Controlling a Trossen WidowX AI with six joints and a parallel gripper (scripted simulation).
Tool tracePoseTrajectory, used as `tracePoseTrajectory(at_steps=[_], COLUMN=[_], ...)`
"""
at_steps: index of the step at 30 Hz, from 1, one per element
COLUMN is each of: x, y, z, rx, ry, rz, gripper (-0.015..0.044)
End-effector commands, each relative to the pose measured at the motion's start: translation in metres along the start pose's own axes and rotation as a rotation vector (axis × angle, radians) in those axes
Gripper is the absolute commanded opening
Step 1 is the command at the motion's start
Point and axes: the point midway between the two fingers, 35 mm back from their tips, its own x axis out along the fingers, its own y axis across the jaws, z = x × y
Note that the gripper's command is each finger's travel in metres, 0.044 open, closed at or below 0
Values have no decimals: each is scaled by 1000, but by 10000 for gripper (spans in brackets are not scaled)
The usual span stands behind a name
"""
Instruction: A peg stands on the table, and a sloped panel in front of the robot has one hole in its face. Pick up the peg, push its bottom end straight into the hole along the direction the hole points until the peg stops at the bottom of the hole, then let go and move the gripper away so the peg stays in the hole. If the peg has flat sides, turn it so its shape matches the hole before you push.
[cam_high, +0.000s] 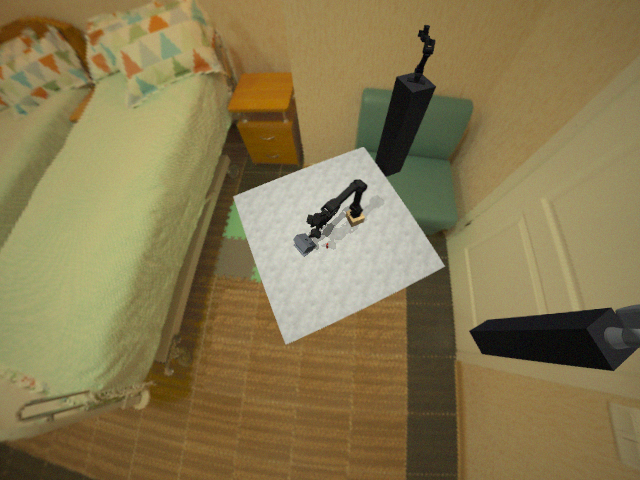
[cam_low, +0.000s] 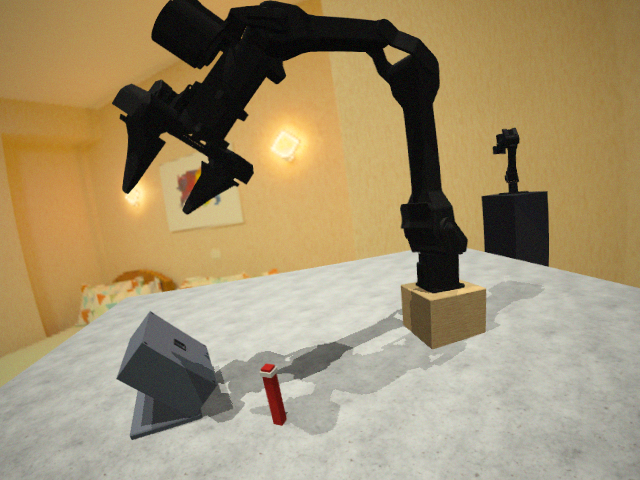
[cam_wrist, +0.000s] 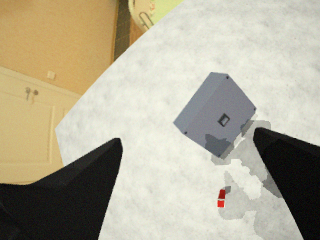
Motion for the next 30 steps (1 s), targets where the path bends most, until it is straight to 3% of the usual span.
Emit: tracePoseTrajectory(at_steps=[1, 23, 30], x=[21, 77, 78], y=[-2, -50, -53], z=[-28, -160, -169], rx=[-14, -60, -61], ry=[103, 579, 608], rz=[-43, -330, -352], gripper=[440, 440, 440])
